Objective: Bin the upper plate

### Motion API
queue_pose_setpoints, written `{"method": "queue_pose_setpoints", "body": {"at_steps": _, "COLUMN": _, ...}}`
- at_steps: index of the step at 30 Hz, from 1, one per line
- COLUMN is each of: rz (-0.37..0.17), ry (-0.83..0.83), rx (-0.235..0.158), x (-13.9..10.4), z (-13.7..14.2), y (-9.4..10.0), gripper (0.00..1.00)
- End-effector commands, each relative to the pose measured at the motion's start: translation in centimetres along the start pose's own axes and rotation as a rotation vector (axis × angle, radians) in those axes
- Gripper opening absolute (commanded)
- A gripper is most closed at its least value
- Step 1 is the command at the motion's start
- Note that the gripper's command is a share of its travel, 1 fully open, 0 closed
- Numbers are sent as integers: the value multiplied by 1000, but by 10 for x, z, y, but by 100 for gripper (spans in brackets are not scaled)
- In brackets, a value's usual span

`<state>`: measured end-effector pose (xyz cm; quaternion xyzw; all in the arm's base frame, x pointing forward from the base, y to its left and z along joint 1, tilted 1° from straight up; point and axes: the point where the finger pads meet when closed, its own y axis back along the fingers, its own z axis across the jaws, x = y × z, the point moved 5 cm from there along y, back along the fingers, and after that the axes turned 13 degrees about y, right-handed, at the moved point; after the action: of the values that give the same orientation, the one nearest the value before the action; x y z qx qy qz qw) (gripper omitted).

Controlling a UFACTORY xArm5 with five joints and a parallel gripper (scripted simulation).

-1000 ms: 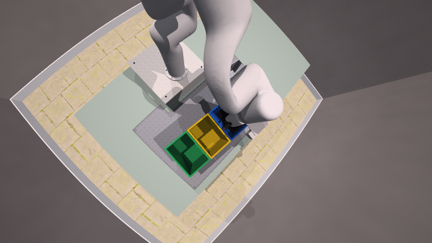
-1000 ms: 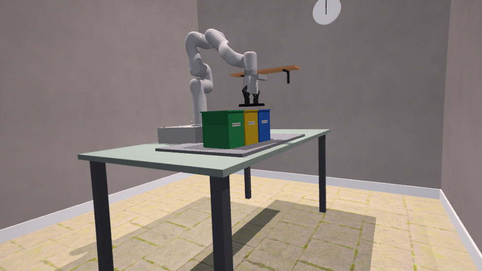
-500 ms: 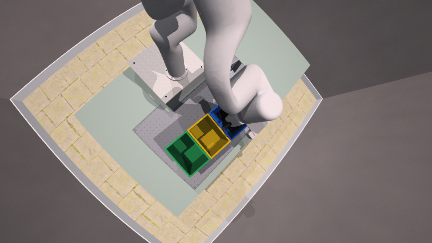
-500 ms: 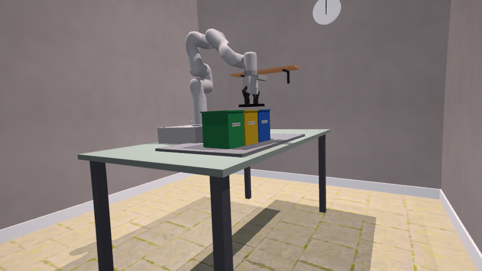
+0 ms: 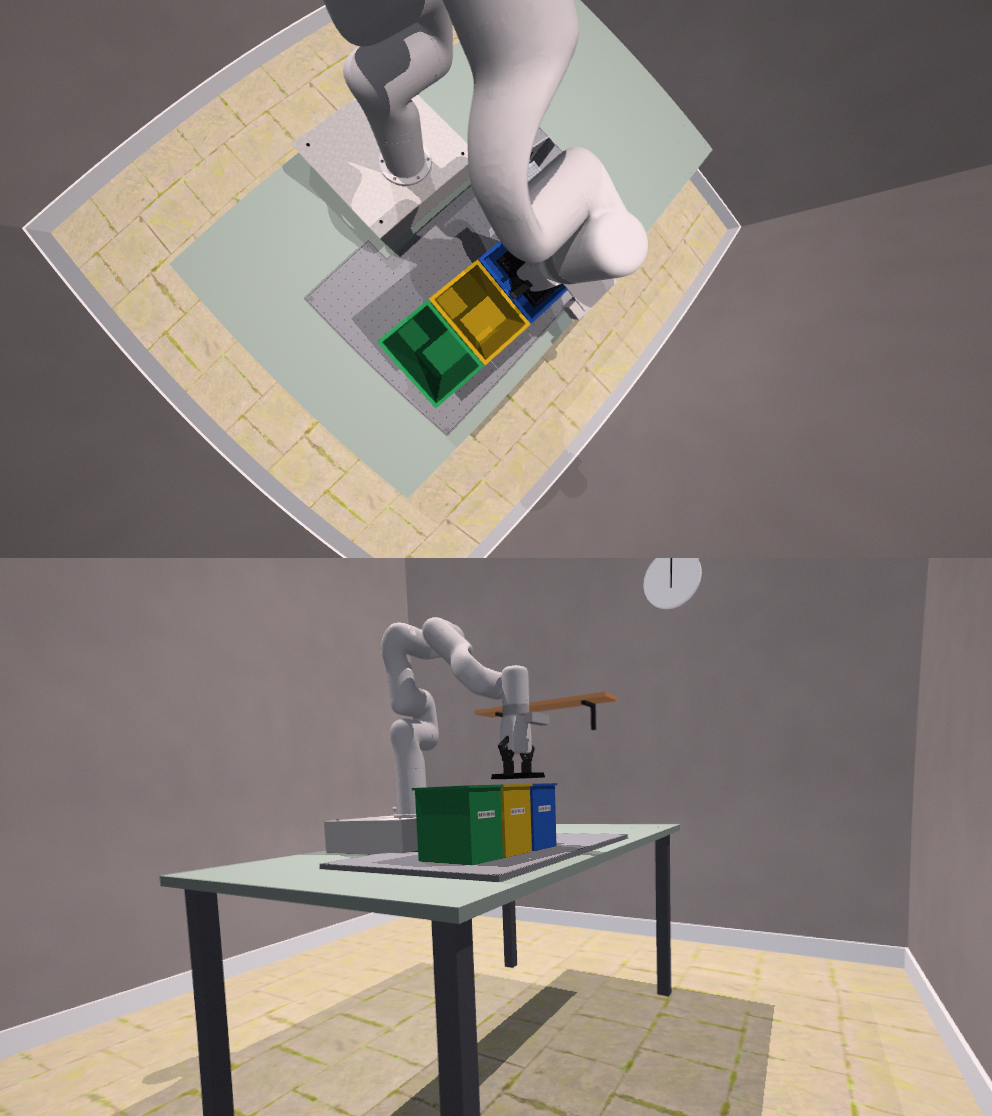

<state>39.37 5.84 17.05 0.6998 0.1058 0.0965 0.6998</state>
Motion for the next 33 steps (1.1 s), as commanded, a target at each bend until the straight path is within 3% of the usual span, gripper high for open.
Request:
{"method": "queue_pose_setpoints", "body": {"at_steps": 1, "rz": 4, "ry": 0, "rx": -1, "x": 1, "z": 0, "y": 1, "gripper": 0}}
{"method": "queue_pose_setpoints", "body": {"at_steps": 33, "rz": 4, "ry": 0, "rx": -1, "x": 1, "z": 0, "y": -4, "gripper": 0}}
